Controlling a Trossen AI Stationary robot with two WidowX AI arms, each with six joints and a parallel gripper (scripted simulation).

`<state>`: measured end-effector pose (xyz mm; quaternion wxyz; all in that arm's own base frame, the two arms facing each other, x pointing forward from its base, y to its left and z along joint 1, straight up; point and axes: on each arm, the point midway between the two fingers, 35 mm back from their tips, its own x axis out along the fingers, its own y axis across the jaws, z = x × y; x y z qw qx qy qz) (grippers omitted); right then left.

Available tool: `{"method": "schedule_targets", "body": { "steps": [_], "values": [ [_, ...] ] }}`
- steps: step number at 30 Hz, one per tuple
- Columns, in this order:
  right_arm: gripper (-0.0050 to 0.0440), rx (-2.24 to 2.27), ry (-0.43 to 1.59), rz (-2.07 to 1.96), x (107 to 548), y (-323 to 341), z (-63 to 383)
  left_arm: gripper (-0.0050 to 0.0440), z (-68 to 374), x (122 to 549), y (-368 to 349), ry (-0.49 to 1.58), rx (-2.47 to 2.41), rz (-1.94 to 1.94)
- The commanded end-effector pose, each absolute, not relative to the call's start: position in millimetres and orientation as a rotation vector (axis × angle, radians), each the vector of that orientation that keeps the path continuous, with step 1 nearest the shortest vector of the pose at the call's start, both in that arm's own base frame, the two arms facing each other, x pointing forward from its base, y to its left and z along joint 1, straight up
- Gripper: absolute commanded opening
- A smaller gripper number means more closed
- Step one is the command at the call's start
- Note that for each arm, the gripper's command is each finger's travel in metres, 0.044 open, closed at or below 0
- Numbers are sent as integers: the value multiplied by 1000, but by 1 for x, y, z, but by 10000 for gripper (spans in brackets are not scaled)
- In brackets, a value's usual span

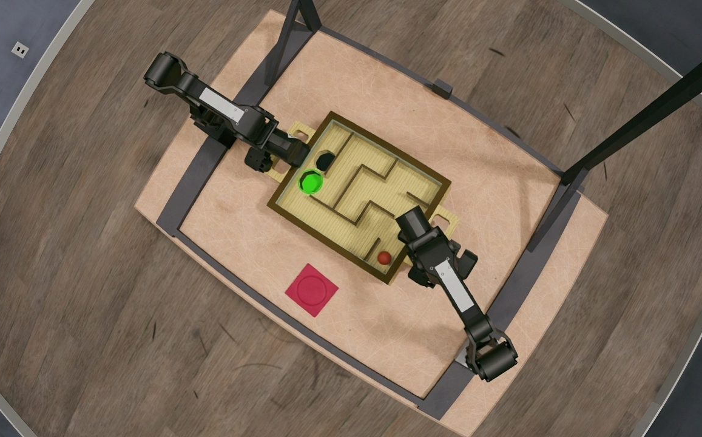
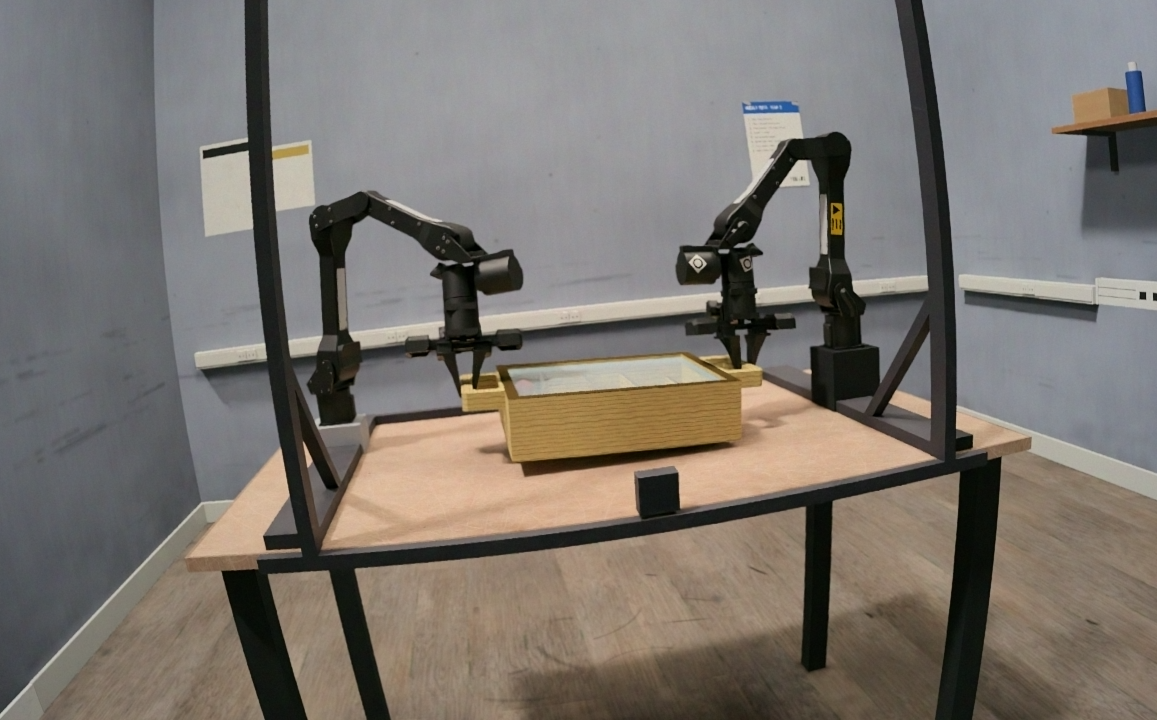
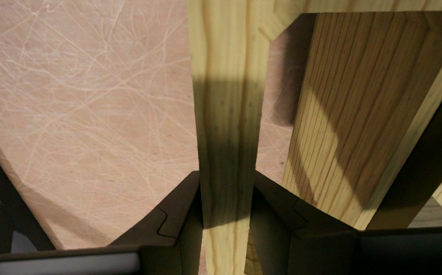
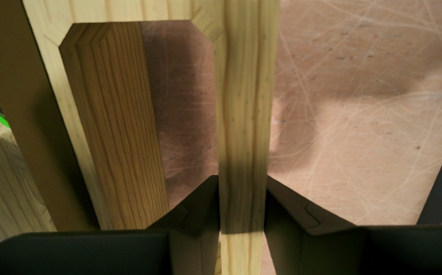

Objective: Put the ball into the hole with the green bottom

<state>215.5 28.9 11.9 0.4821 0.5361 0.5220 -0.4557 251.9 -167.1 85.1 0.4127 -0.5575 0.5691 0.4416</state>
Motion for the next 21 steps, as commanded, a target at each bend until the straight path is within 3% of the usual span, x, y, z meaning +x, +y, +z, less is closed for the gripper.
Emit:
{"method": "schedule_targets", "body": {
  "steps": [1, 21],
  "values": [
    [-50, 1334, 1256, -1069, 219, 29, 20, -50, 105, 254, -172, 1452, -1439, 1050],
    [-50, 1348, 1265, -1051, 225, 28, 26, -50, 97, 249, -169, 1458, -1449, 1053]
  ]
}}
